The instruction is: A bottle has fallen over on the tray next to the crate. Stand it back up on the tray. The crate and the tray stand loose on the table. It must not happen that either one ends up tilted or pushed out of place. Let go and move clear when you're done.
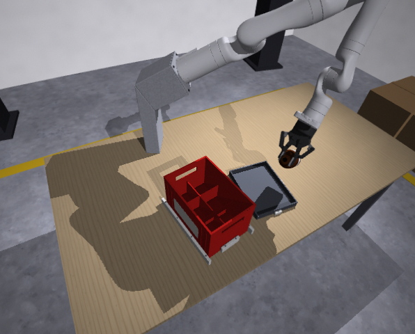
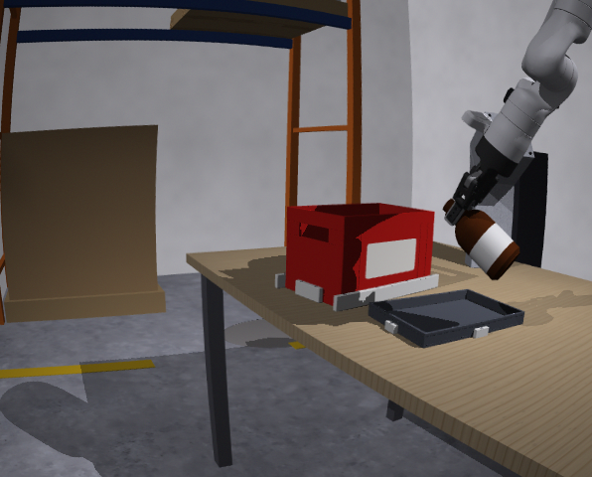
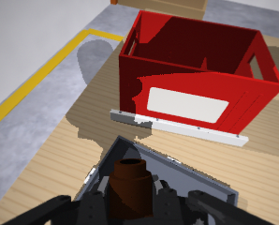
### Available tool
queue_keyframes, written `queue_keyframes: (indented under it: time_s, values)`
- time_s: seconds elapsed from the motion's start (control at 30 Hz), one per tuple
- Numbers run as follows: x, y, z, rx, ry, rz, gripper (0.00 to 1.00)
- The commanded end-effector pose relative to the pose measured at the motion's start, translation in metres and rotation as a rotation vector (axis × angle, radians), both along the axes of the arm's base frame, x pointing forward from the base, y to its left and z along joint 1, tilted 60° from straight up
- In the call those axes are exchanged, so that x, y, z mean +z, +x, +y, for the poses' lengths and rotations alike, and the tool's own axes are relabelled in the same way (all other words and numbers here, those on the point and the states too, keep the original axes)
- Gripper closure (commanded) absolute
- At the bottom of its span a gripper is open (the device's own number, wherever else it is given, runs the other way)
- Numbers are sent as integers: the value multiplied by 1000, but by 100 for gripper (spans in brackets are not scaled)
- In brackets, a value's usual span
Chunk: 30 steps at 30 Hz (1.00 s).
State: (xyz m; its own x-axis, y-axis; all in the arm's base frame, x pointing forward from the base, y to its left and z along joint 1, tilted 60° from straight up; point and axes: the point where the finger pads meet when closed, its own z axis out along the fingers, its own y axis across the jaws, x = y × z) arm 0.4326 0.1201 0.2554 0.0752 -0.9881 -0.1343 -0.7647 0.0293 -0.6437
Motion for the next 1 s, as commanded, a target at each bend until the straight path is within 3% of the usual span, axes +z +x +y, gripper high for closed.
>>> queue_keyframes:
  time_s: [0.0, 0.97]
  values:
    - [0, -1, 6, -1, -13, -17, 100]
    - [11, 7, 5, -58, -62, -62, 100]
